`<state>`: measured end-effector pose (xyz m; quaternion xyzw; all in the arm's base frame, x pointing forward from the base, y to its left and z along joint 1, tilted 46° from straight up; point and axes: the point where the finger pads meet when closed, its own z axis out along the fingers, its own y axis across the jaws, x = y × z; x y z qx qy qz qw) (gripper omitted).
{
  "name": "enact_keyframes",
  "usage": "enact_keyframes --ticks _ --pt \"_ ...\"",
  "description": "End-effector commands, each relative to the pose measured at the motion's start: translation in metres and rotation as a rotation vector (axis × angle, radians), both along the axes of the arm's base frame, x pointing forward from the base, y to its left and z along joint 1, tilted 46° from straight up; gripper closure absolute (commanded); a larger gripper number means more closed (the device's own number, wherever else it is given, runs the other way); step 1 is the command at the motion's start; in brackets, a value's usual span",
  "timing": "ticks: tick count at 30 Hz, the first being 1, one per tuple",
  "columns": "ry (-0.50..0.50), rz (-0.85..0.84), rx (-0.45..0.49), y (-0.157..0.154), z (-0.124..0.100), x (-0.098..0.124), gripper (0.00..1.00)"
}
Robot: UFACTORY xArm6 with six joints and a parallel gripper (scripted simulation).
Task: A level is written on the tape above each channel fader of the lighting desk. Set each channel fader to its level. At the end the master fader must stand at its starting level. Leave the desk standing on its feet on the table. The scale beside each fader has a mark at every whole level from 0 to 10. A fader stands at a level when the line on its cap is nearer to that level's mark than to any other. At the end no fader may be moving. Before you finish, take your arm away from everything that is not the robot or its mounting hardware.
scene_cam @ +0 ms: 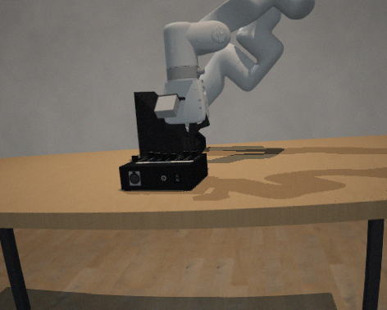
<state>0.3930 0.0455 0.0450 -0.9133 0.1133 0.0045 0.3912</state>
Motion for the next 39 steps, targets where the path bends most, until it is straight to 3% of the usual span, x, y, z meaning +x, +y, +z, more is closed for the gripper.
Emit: enact_keyframes --ticks 1,39 --pt "-0.003 -0.001 -0.001 -0.001 0.001 0.002 1.0" --pt "-0.003 -0.001 -0.001 -0.004 -0.001 0.017 1.0"
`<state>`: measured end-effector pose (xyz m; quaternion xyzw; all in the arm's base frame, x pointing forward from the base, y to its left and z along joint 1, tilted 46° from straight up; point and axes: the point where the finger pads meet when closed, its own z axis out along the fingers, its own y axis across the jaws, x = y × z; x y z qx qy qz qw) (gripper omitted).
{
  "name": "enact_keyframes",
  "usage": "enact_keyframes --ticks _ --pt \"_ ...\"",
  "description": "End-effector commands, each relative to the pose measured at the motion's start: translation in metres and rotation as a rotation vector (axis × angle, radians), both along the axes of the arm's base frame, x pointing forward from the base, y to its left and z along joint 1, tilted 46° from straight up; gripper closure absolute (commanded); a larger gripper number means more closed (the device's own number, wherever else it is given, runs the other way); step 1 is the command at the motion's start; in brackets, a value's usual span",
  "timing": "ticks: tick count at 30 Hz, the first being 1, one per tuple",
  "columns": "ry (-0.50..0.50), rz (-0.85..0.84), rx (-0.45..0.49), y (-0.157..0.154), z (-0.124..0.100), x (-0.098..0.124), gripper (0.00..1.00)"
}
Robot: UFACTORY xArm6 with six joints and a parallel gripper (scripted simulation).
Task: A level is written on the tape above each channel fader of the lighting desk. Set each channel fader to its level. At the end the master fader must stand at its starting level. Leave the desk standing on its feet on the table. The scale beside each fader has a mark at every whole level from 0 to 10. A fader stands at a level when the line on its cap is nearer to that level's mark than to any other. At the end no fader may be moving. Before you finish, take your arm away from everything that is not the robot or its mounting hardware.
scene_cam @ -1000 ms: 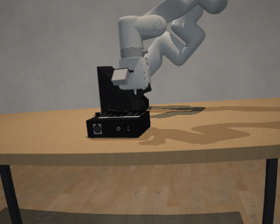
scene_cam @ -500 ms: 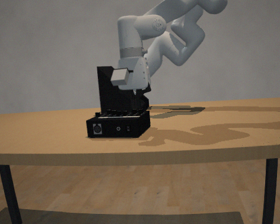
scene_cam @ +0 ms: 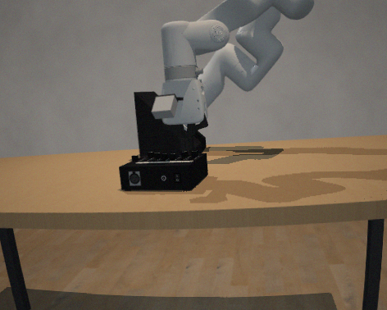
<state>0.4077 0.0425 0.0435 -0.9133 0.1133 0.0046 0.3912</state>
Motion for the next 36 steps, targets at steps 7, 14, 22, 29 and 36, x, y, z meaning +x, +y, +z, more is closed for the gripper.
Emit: enact_keyframes --ticks 7,14,22,29,36 --pt "-0.003 -0.001 -0.001 -0.002 0.0 0.006 1.0" --pt "-0.003 -0.001 -0.001 -0.003 0.0 0.01 1.0" --pt "-0.003 -0.001 -0.001 -0.004 -0.001 0.014 1.0" --pt "-0.003 -0.001 -0.001 -0.004 -0.001 0.016 1.0" --pt "-0.003 -0.001 -0.001 -0.005 -0.001 0.019 1.0"
